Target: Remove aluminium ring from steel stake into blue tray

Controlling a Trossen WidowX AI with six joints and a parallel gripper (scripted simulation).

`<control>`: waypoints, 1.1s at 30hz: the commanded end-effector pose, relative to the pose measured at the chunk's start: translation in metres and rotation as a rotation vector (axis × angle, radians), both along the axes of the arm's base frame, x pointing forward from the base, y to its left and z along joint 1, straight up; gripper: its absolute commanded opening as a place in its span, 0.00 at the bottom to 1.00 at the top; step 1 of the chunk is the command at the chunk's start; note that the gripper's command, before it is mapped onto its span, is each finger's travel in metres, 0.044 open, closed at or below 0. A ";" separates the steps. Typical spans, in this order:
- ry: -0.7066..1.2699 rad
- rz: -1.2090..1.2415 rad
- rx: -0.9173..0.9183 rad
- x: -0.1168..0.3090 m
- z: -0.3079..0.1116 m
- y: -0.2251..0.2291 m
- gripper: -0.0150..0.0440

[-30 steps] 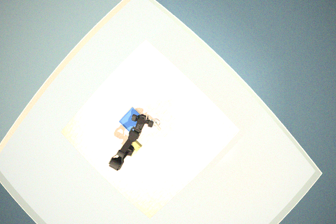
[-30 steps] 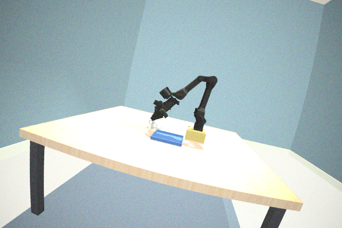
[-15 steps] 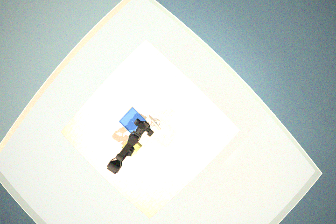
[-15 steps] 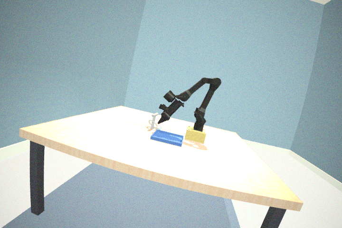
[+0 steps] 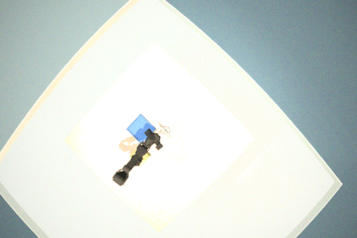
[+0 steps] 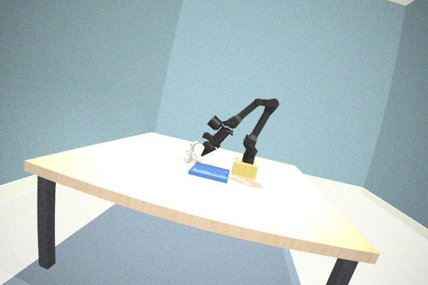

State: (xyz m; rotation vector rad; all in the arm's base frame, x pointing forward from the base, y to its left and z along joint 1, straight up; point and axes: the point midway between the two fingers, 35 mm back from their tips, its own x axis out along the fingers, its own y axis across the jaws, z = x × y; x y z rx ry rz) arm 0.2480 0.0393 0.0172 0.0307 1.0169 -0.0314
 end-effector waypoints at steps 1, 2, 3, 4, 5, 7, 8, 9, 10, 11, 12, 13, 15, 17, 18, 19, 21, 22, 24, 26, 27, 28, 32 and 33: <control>0.006 -0.006 -0.003 0.002 -0.005 -0.001 0.59; 0.006 -0.006 -0.003 0.003 -0.007 -0.001 0.59; 0.006 -0.006 -0.003 0.004 -0.008 -0.001 0.59; 0.006 -0.006 -0.003 0.004 -0.009 -0.001 0.59; 0.006 -0.006 -0.003 0.005 -0.011 -0.001 0.59; 0.006 -0.006 -0.003 0.007 -0.014 -0.001 0.59; 0.006 -0.006 -0.003 0.008 -0.015 -0.001 0.59; 0.006 -0.006 -0.003 0.009 -0.016 -0.001 0.59; 0.006 -0.006 -0.003 0.010 -0.018 -0.001 0.59; 0.006 -0.006 -0.003 0.011 -0.019 -0.001 0.59; 0.006 -0.006 -0.003 0.011 -0.021 -0.001 0.59; 0.006 -0.006 -0.003 0.012 -0.022 -0.001 0.59; 0.005 -0.006 -0.003 0.014 -0.025 -0.001 0.59; 0.005 -0.006 -0.003 0.015 -0.028 -0.002 0.59; 0.005 -0.006 -0.003 0.016 -0.029 -0.002 0.59; 0.005 -0.006 -0.003 0.017 -0.031 -0.002 0.59; 0.005 -0.006 -0.003 0.018 -0.034 -0.002 0.59; 0.005 -0.006 -0.003 0.019 -0.035 -0.002 0.59; 0.005 -0.006 -0.003 0.019 -0.037 -0.002 0.59; 0.002 -0.010 -0.003 0.019 -0.034 -0.002 0.58; 0.002 -0.010 -0.003 0.019 -0.034 -0.002 0.57; 0.002 -0.010 -0.003 0.019 -0.034 -0.002 0.56; 0.002 -0.010 -0.003 0.019 -0.034 -0.002 0.51; 0.002 -0.010 -0.003 0.019 -0.034 -0.002 0.50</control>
